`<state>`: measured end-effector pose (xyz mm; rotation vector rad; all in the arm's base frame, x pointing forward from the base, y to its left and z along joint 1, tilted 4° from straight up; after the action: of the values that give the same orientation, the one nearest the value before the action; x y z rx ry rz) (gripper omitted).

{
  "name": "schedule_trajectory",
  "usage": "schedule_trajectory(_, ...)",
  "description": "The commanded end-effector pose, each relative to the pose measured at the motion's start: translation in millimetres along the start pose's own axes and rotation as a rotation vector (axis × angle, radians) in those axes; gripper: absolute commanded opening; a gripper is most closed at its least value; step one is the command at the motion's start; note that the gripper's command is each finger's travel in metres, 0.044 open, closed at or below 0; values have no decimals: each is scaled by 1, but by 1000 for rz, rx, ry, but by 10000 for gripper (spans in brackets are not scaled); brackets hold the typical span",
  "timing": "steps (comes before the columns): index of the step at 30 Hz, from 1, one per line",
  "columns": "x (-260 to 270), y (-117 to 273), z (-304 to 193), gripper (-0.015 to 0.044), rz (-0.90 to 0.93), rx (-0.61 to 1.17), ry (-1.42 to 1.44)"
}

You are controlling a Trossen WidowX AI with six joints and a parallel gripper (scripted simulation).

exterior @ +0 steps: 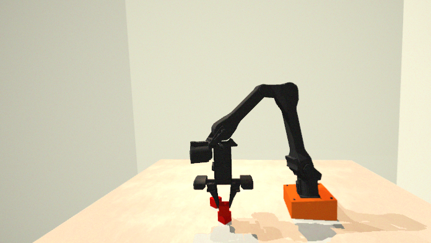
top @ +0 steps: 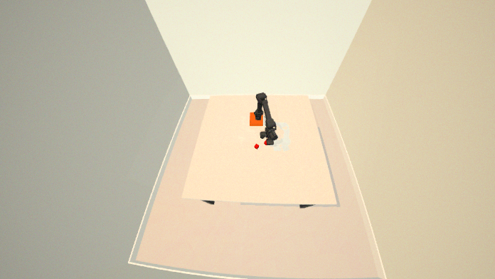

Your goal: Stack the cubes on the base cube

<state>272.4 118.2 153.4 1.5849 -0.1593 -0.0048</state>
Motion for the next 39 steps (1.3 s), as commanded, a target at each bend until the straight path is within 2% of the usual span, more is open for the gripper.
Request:
schedule_trajectory(1, 0, -2, 0, 105, -2, -6, -4)
schedule_trajectory(26, 0, -3, 0, 105, -2, -6, -2)
schedule_trajectory(30, 0, -3, 0, 205, -2, -6, -2)
schedule_trajectory(39, 0, 7, 0, 205, -2, -1, 0)
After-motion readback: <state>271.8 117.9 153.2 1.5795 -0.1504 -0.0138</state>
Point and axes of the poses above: the point midway between the two fingers, 35 mm back from their tips, its own y axis back along the fingers, its own x axis across the jaws, z = x × y, the point moved 10 cm from there along y, back along the fingers, and after that the axes turned 14 degrees about -y, right-handed, at the moved point
